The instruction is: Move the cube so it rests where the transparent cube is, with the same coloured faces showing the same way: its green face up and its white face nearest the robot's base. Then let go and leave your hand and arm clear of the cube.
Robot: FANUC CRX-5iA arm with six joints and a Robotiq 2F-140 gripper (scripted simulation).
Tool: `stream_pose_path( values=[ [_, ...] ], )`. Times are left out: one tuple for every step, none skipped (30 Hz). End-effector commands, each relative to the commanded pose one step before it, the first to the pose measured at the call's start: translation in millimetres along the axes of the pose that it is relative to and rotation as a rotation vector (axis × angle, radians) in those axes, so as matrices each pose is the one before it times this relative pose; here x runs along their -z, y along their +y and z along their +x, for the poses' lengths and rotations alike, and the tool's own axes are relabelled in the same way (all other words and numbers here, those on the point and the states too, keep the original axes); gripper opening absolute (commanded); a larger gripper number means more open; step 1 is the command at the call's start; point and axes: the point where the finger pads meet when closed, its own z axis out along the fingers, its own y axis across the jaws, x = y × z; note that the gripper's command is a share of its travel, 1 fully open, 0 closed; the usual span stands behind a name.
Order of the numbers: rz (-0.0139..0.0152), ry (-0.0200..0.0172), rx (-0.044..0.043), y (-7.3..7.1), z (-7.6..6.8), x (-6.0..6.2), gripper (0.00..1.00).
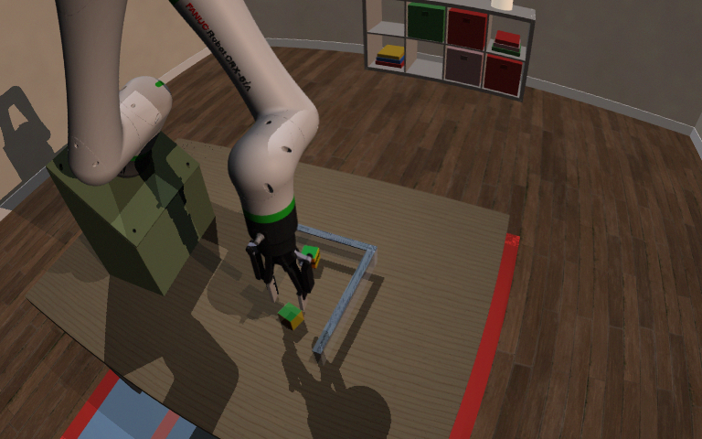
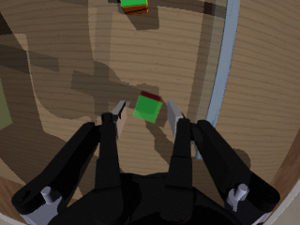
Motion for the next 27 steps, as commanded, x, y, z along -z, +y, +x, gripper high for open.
stream_pose_path(
  values=[
    [-0.00954,0.00101,0.02447,-0.63,0.61,-0.22,0.41],
    [-0.00316,0.00032,0.00831,-0.26,0.23,-0.08,0.41],
    [-0.00266,0.00025,0.00699,-0.22,0.19,-0.07,0.41],
    [-0.00219,0.0002,0.00574,-0.18,0.16,-0.05,0.41],
    [-0.00175,0.00015,0.00459,-0.14,0.13,-0.04,0.41],
    [-0.00135,0.00011,0.00354,-0.11,0.1,-0.03,0.41],
    [-0.00099,0.00008,0.0026,-0.08,0.07,-0.02,0.41],
    [-0.00068,0.00005,0.00179,-0.06,0.05,-0.01,0.41],
    [-0.00042,0.00003,0.00111,-0.03,0.03,-0.01,0.41],
    [-0.00022,0.00002,0.00059,-0.02,0.02,0.0,0.41],
    [0.0,0.0,0.0,0.0,0.0,0.0,0.41],
    [0.0,0.0,0.0,0.0,0.0,0.0,0.41],
    [-0.00008,0.00001,0.00022,-0.01,0.01,0.0,0.41],
    [-0.00001,0.0,0.00003,0.0,0.0,0.0,0.41],
    [0.0,0.0,0.0,0.0,0.0,0.0,0.41],
    [0.0,0.0,0.0,0.0,0.0,0.0,0.41],
    [0.0,0.0,0.0,0.0,0.0,0.0,0.41],
    [0.0,0.0,0.0,0.0,0.0,0.0,0.41],
    [0.0,0.0,0.0,0.0,0.0,0.0,0.41],
    [0.0,0.0,0.0,0.0,0.0,0.0,0.41],
    [0.0,0.0,0.0,0.0,0.0,0.0,0.41],
    [0.0,0.0,0.0,0.0,0.0,0.0,0.41],
    [0.0,0.0,0.0,0.0,0.0,0.0,0.41],
    [0.0,0.0,0.0,0.0,0.0,0.0,0.41],
    [0.0,0.0,0.0,0.0,0.0,0.0,0.41],
    [0.0,0.0,0.0,0.0,0.0,0.0,0.41],
    [0.0,0.0,0.0,0.0,0.0,0.0,0.41]
  ],
)
